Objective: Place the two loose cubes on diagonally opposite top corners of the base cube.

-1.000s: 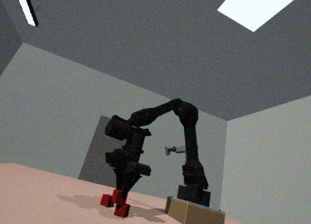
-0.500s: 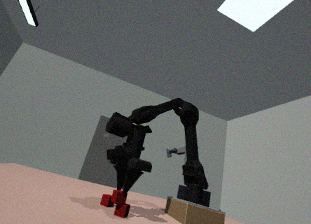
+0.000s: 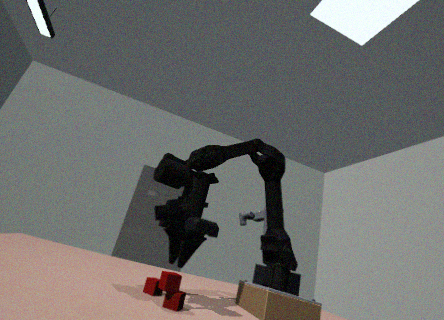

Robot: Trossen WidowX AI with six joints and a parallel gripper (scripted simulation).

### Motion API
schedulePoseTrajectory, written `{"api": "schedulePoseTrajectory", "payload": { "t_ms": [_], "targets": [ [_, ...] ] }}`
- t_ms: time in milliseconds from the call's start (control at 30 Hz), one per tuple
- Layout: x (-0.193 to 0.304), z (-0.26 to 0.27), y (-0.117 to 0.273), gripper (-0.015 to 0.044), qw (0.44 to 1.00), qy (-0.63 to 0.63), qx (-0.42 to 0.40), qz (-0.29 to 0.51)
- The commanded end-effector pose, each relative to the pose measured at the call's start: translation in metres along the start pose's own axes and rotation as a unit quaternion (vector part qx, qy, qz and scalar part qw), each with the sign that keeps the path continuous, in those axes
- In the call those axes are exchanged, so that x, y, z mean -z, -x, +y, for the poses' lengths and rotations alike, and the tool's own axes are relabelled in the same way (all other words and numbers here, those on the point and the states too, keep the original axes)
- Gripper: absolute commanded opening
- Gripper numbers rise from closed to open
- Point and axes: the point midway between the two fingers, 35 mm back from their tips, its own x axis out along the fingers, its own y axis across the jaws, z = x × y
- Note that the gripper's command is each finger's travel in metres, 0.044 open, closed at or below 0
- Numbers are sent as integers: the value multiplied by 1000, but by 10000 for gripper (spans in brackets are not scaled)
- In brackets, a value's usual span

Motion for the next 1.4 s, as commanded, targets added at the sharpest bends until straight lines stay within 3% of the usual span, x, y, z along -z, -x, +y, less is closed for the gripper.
{"api": "schedulePoseTrajectory", "payload": {
  "t_ms": [0,67,500,767,1033,1367],
  "targets": [
    [0,-1,0,231,1000,3,0,0],
    [-1,-10,4,265,1000,24,0,0],
    [10,-101,43,265,973,231,3,0],
    [11,-106,45,265,970,241,3,0],
    [11,-106,-16,265,970,241,3,0],
    [12,-106,-32,265,970,241,3,0]
  ]
}}
